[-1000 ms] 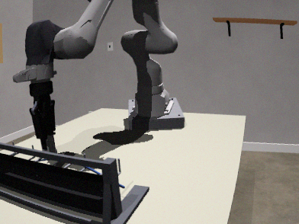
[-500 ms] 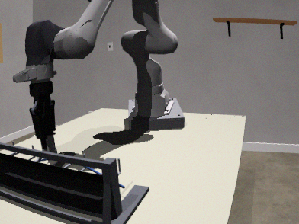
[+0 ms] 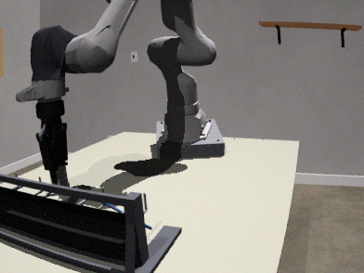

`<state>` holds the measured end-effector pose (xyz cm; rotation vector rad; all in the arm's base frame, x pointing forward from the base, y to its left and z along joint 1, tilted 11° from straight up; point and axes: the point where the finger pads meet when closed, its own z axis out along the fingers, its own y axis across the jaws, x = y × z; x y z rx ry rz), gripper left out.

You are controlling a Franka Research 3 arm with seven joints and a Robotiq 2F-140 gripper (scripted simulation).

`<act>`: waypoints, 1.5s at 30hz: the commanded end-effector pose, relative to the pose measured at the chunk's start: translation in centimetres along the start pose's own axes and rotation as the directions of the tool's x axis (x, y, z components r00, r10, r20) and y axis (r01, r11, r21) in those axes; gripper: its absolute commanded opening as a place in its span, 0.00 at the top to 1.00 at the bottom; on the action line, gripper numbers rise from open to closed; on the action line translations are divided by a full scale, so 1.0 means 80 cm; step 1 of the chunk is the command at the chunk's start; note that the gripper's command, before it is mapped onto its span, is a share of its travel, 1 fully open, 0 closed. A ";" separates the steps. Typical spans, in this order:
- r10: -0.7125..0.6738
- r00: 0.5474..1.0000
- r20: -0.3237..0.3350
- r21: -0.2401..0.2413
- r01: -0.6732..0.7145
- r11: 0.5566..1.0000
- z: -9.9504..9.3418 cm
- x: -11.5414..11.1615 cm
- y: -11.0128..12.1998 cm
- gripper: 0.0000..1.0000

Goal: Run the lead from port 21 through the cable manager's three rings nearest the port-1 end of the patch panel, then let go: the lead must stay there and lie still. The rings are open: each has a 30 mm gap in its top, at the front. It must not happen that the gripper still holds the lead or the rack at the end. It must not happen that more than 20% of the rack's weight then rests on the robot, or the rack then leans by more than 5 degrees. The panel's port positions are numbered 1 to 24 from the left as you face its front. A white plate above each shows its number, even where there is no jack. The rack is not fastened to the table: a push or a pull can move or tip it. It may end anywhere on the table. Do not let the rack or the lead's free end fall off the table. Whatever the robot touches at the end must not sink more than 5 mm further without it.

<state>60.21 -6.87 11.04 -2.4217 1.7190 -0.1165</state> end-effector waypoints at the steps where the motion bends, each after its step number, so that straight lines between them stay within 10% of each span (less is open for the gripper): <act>1: -0.002 1.000 -0.002 0.005 0.002 1.000 0.001 0.002 -0.002 0.80; 45: -0.002 1.000 -0.002 0.005 0.002 1.000 0.022 0.002 -0.002 0.80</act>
